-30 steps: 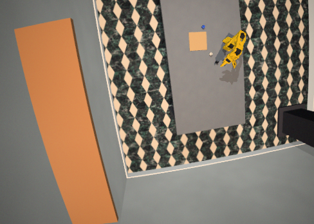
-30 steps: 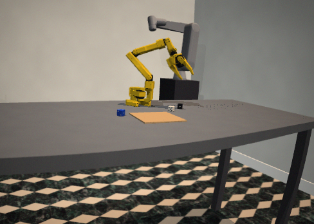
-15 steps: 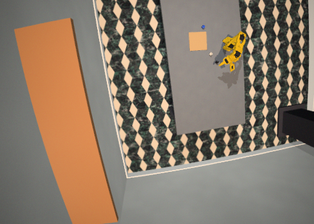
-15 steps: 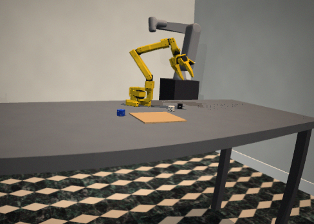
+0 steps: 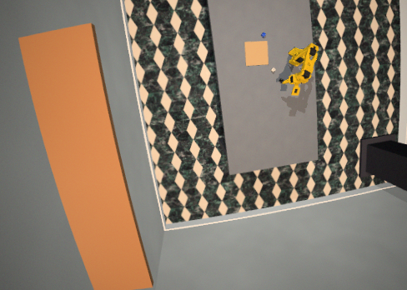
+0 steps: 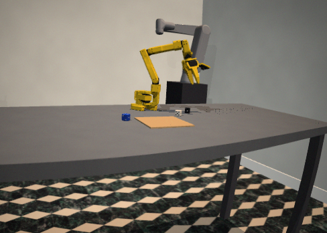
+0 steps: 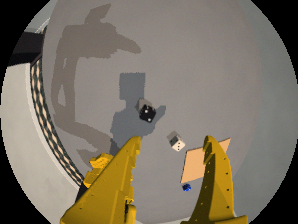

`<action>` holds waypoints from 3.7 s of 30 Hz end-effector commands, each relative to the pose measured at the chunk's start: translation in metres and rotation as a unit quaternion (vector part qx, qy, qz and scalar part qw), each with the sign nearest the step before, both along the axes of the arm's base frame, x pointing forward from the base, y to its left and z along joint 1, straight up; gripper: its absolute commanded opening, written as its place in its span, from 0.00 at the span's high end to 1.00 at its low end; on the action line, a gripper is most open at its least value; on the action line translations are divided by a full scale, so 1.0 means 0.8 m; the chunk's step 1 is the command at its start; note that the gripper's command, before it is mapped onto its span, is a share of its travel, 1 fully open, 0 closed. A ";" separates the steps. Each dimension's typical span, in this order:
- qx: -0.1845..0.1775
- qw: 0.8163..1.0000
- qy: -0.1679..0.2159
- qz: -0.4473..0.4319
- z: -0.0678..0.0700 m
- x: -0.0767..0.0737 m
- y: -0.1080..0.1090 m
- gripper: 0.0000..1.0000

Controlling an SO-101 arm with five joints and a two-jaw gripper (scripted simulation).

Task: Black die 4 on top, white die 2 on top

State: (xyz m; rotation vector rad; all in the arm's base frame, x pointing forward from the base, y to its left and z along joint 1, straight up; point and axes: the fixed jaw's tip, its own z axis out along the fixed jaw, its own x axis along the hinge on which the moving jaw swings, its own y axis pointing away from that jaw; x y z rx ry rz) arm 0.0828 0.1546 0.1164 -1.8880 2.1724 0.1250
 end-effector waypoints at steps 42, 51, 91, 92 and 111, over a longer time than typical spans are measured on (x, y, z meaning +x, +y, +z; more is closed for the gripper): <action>-0.074 0.969 0.087 -0.219 -0.028 -0.002 0.014 0.72; -0.174 0.952 0.115 -0.222 -0.068 -0.007 0.005 0.72; -0.242 0.935 0.133 -0.223 -0.093 -0.012 -0.003 0.72; -0.243 0.935 0.134 -0.223 -0.094 -0.012 -0.003 0.72; -0.257 0.931 0.137 -0.222 -0.117 -0.011 -0.002 0.72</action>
